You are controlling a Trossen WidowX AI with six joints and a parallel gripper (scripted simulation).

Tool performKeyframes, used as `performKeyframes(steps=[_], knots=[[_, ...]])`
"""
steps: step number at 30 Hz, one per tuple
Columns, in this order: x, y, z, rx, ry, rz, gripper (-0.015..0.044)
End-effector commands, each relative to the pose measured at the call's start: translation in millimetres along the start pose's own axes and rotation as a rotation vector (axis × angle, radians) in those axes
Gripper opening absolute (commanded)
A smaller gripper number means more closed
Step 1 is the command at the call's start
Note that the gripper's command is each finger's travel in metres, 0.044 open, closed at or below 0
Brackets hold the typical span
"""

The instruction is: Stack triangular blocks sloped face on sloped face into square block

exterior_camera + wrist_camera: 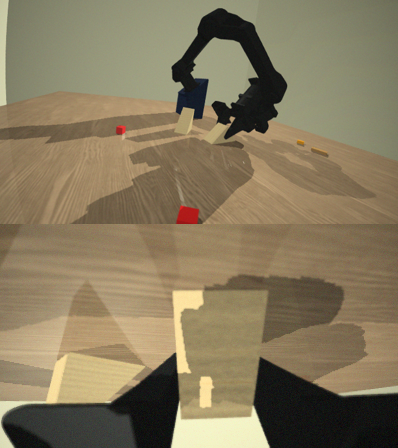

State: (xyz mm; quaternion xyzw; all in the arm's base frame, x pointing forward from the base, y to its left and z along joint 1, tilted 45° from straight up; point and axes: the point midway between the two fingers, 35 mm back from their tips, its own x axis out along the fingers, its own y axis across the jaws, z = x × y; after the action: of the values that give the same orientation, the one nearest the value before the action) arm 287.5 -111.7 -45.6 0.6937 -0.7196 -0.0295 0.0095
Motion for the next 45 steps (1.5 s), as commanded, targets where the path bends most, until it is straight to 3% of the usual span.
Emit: performKeyframes(steps=[1, 20, 27, 45], knots=[[-7.0, -2.0, -7.8, 0.004, -0.007, -0.005, 0.0000], [-71.5, 1.0, -71.3, -0.004, -0.113, -0.058, 0.0000], [-70.0, 0.1, -69.8, -0.021, -0.126, -0.047, 0.0000], [-60.6, 9.2, -75.4, -0.324, -0.371, 0.021, 0.0000]])
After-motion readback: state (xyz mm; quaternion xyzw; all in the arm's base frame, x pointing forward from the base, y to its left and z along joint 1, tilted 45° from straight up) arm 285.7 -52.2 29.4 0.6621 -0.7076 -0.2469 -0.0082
